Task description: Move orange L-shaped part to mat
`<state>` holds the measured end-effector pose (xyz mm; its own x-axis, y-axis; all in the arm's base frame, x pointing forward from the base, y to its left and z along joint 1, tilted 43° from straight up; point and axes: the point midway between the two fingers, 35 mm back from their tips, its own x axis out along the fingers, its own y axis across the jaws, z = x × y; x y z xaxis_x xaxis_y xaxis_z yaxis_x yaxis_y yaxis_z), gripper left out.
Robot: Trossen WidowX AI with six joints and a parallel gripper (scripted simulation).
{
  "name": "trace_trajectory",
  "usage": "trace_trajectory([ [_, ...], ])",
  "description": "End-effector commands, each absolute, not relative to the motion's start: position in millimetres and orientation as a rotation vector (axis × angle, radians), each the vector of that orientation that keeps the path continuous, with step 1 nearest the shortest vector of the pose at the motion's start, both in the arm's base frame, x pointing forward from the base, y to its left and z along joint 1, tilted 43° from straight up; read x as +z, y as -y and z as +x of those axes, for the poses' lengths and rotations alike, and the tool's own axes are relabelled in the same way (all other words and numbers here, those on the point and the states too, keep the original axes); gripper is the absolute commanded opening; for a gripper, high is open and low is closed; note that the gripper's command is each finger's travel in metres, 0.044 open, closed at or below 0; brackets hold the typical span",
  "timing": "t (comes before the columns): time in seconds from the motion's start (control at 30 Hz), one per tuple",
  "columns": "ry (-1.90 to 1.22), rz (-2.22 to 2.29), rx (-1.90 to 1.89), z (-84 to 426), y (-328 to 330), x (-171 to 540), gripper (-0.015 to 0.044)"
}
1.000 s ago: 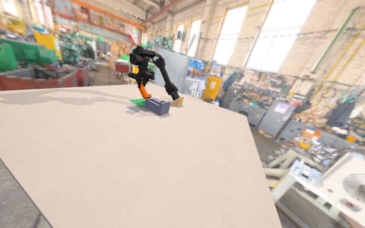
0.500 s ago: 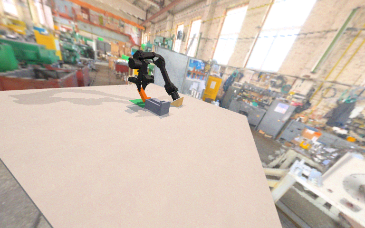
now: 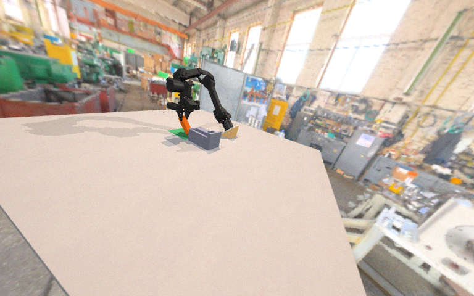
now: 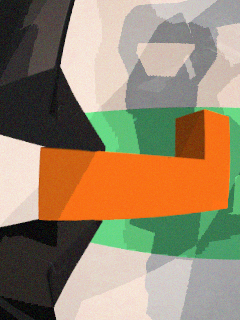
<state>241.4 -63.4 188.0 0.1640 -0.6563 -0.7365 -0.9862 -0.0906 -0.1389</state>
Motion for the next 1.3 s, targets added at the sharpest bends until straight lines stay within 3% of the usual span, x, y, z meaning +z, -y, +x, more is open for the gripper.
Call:
trace_trajectory([
  [0.0, -1.559, -1.818, 0.674, 241.5, 63.3, 188.2, 0.0131],
  [0.33, -1.559, -1.819, 0.676, 241.3, 63.4, 188.0, 0.0394],
  [1.27, -1.559, -1.819, 0.676, 241.3, 63.4, 188.0, 0.0400],
])
